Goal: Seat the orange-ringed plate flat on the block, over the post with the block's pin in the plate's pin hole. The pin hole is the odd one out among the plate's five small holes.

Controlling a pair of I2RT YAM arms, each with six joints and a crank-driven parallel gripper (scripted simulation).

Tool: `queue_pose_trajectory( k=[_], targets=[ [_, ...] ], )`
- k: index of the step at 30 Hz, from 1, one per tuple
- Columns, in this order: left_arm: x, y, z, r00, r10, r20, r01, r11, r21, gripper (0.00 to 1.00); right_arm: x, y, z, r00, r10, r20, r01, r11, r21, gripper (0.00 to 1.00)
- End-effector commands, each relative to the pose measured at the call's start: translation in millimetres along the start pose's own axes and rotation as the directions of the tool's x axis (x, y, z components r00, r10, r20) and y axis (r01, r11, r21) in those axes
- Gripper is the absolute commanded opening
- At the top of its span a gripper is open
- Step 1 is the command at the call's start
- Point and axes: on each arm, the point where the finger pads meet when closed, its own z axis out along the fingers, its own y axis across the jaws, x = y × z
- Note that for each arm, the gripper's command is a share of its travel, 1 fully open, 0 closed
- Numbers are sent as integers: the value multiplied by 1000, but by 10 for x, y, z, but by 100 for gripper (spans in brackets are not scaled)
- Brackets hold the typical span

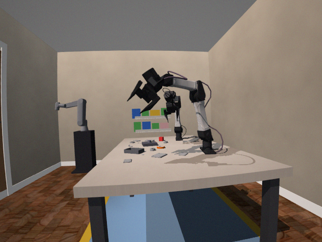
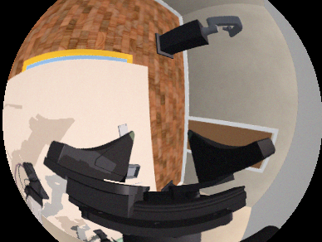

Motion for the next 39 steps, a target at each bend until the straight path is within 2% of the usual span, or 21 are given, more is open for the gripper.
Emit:
queue_pose_trajectory(
  k=[1, 6, 8, 11, 17, 23, 25, 32, 39],
  targets=[
    [194, -168, -255, 989, 139, -49, -131, 981, 146, 100, -116, -171, 114, 1000, 1, 10, -1, 999, 37, 86],
    [428, -223, -533, 955, 291, -65, -264, 928, 264, 100, -152, -301, 276, 1000, 13, -8, -12, 998, 56, 86],
    [428, -223, -533, 955, 291, -65, -264, 928, 264, 100, -152, -301, 276, 1000, 13, -8, -12, 998, 56, 86],
    [560, -243, -709, 924, 379, -59, -339, 878, 337, 100, -164, -370, 365, 1000, 21, -19, -20, 998, 63, 86],
    [816, -253, -1080, 839, 544, -7, -473, 737, 483, 100, -180, -541, 593, 998, 37, -45, -33, 996, 89, 86],
    [1034, -221, -1457, 735, 671, 101, -579, 542, 610, 100, -184, -719, 821, 996, 54, -69, -45, 992, 114, 86],
    [1034, -221, -1457, 735, 671, 101, -579, 542, 610, 100, -184, -719, 821, 996, 54, -69, -45, 992, 114, 86],
    [1254, -134, -1924, 599, 747, 288, -660, 257, 706, 100, -152, -929, 1106, 992, 75, -100, -60, 988, 141, 86],
    [1415, 2, -2389, 471, 713, 519, -700, -57, 712, 100, -91, -1161, 1412, 986, 98, -132, -74, 982, 173, 86]
  ],
)
